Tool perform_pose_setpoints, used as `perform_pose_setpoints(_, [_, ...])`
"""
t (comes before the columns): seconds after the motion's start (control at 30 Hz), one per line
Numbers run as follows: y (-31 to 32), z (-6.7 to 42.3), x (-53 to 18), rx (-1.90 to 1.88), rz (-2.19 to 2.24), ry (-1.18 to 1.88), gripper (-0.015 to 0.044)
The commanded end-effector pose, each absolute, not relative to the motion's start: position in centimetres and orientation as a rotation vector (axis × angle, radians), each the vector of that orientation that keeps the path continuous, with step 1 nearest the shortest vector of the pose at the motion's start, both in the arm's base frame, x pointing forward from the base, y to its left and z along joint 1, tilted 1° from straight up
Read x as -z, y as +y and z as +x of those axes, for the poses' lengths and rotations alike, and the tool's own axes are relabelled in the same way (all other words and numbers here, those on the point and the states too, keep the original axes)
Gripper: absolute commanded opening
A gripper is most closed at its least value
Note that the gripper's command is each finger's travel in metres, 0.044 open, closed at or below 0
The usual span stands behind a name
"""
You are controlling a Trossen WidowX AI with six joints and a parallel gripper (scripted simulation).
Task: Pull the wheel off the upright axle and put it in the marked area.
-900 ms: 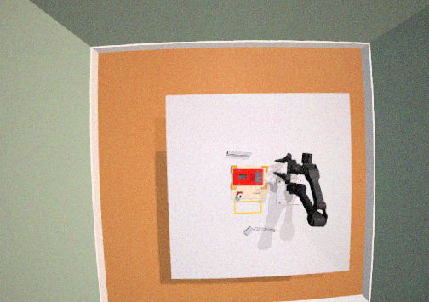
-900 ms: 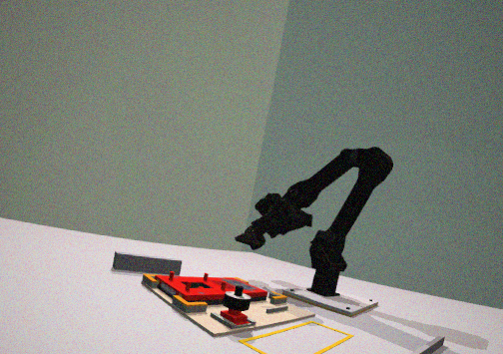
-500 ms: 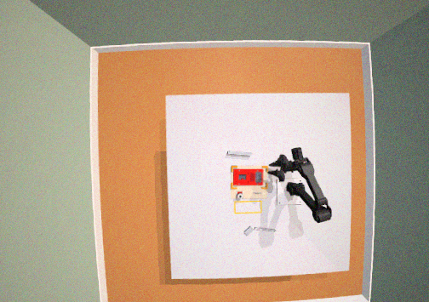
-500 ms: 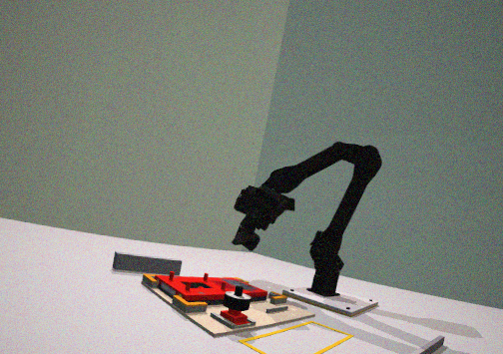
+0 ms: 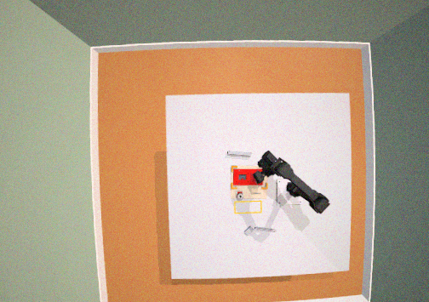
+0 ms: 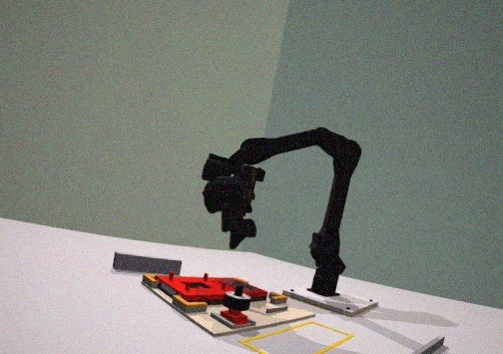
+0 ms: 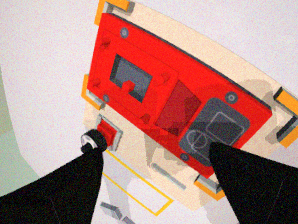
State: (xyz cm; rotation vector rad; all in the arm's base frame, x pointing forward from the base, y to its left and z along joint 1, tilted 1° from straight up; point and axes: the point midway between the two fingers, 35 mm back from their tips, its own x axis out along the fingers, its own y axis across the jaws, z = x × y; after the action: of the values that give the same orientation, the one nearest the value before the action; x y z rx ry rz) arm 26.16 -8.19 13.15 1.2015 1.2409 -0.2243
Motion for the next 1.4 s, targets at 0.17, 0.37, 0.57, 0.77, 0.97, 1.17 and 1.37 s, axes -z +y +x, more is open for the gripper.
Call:
perform_pose_setpoints(0.17, [-3.5,30.1,-13.3,0.53,1.197,1.425,0.03])
perform_pose_setpoints(0.37, [0.9,32.6,-13.6,0.778,1.161,1.434,0.03])
perform_pose_setpoints(0.57, [6.3,34.3,-14.0,0.993,1.123,1.339,0.03])
perform_pose_setpoints(0.77, [8.8,34.8,-14.2,1.063,1.113,1.274,0.03])
perform_pose_setpoints(0.97, [9.5,34.9,-14.2,1.062,1.114,1.275,0.03])
perform_pose_setpoints(1.17, [9.7,35.0,-13.7,1.062,1.114,1.275,0.03])
perform_pose_setpoints(1.37, [9.8,35.2,-10.5,1.062,1.114,1.275,0.03])
